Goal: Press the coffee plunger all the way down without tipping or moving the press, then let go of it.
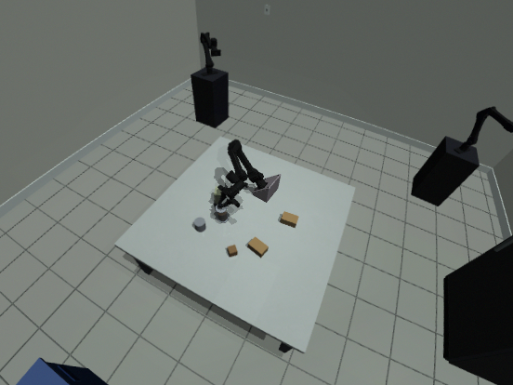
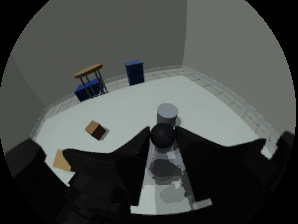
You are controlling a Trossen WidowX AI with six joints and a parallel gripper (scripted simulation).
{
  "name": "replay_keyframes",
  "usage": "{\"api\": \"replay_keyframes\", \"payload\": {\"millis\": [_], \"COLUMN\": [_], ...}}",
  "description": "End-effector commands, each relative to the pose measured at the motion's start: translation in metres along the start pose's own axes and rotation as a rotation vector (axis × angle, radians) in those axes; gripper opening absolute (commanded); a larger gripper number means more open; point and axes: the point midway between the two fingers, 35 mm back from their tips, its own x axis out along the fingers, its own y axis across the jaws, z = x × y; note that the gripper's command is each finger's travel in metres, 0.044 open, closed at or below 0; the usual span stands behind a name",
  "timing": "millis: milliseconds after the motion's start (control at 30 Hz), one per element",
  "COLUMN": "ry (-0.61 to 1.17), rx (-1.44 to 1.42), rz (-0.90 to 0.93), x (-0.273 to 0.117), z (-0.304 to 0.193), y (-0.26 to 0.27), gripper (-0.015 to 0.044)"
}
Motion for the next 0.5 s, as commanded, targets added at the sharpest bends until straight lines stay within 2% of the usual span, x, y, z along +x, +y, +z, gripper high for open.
{"api": "replay_keyframes", "payload": {"millis": [0, 33, 433, 467], "ry": [0.001, 0.001, 0.001, 0.001], "rx": [-0.001, -0.001, -0.001, -0.001], "rz": [0.001, 0.001, 0.001, 0.001], "x": [0.0001, 0.0001, 0.0001, 0.0001], "z": [-0.0004, -0.0004, -0.0004, -0.0004], "y": [0.0001, 0.0001, 0.0001, 0.0001], "gripper": [0.0124, 0.0124, 0.0439, 0.044]}}
